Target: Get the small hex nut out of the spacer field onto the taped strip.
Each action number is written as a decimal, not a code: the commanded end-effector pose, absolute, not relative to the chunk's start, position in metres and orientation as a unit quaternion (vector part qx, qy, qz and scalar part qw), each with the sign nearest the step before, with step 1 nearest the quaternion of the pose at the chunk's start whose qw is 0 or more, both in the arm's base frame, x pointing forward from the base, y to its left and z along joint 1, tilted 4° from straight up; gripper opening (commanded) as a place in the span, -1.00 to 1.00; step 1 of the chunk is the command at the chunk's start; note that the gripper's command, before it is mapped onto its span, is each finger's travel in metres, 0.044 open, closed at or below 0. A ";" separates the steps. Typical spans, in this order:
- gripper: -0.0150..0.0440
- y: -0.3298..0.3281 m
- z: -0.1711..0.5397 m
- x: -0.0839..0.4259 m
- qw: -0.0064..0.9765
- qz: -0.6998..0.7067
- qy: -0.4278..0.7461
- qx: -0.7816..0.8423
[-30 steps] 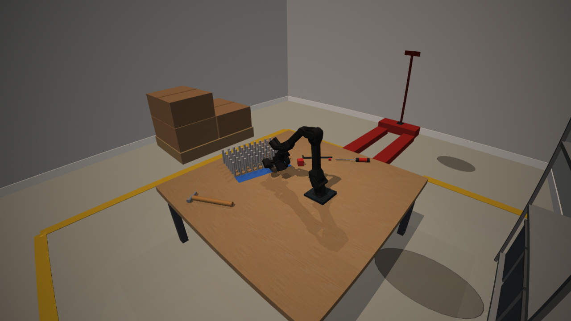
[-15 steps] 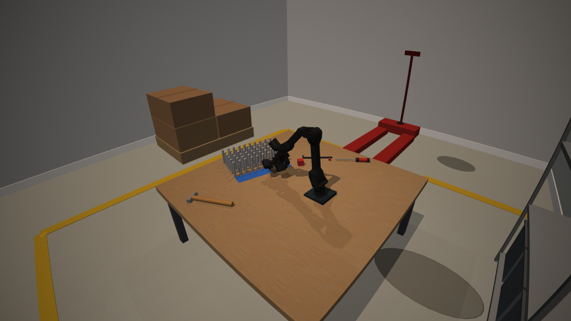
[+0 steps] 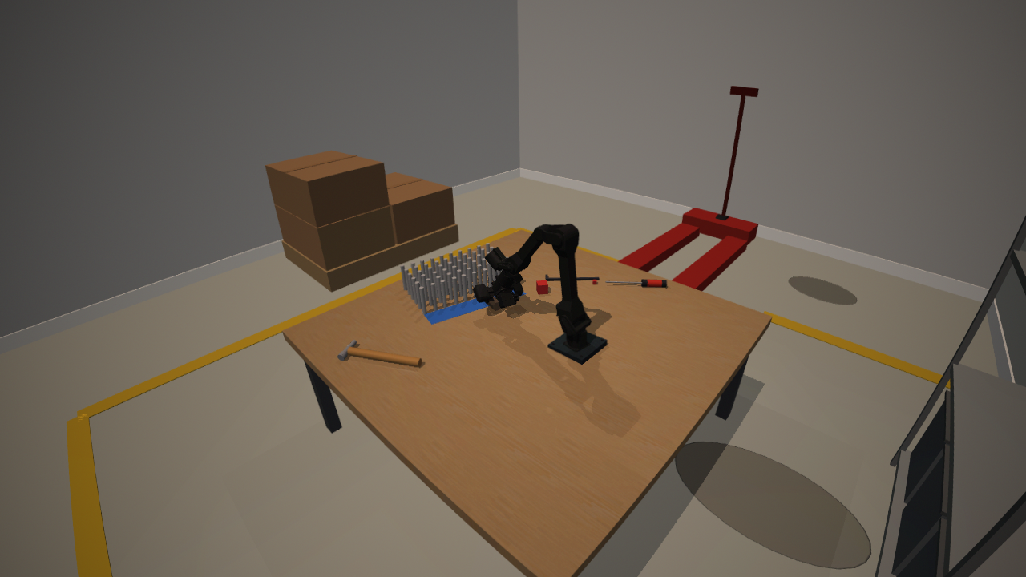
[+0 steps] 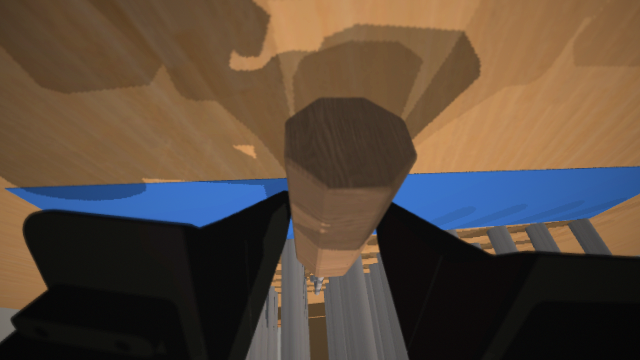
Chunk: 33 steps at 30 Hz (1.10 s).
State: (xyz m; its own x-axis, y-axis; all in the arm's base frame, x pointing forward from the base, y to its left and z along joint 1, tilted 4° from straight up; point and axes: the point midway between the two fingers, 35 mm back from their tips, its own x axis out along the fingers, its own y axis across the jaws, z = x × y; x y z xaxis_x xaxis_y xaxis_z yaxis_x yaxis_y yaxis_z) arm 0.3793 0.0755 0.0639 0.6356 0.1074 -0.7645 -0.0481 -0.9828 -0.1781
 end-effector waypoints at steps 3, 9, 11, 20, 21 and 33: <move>-0.49 0.076 0.064 0.377 0.090 0.425 -0.016 -0.901; -0.49 0.076 0.063 0.373 0.090 0.425 -0.016 -0.900; -0.49 0.076 0.063 0.372 0.090 0.425 -0.016 -0.900; -0.49 0.076 0.063 0.366 0.090 0.426 -0.015 -0.900; -0.49 0.076 0.063 0.366 0.090 0.426 -0.015 -0.900; -0.49 0.077 0.062 0.358 0.090 0.426 -0.015 -0.900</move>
